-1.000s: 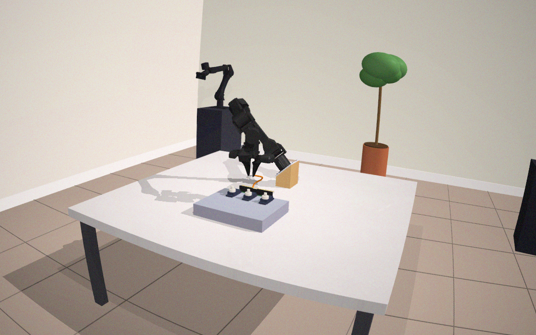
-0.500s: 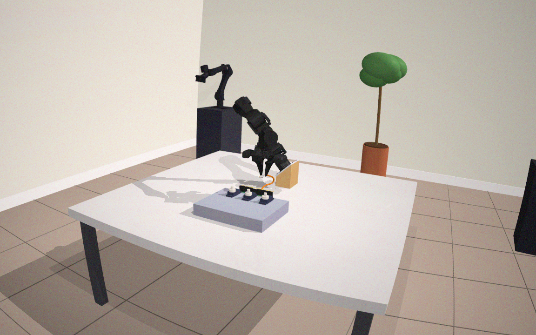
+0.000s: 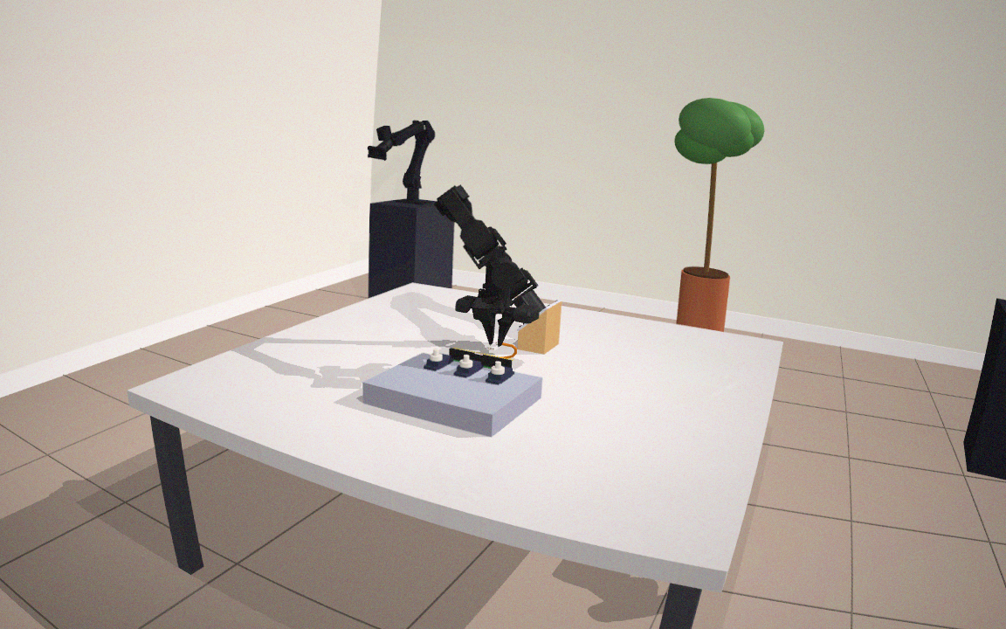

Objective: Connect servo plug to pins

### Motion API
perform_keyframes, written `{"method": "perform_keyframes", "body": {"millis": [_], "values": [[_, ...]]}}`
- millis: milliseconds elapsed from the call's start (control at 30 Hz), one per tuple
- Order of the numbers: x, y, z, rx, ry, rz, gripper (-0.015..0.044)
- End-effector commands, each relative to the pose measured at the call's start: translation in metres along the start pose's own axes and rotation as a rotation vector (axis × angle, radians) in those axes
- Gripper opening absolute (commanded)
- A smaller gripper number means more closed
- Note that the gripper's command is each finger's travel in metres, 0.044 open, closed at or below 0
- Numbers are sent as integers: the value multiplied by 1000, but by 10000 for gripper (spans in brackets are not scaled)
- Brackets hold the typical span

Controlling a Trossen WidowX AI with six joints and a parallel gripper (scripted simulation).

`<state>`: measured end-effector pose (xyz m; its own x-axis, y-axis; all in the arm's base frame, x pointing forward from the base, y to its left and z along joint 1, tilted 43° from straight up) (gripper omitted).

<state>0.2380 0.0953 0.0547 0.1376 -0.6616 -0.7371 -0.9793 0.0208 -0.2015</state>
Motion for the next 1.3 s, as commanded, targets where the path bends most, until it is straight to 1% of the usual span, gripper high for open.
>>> {"method": "perform_keyframes", "body": {"millis": [0,300,1267], "values": [[2,-5,2,-5,2,-3,0],[-1,-32,8,-4,2,-4,0],[-1,-49,13,-3,1,-4,0]]}}
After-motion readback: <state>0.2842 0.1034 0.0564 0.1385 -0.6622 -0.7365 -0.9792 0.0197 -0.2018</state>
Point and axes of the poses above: the point midway between the two fingers, 35 mm back from their tips, its own x axis out along the fingers, its own z axis across the jaws, y = z × x, the point moved 5 cm from there along -x, back along the fingers, and after that the axes turned 15 degrees about x, right-handed, at the moved point
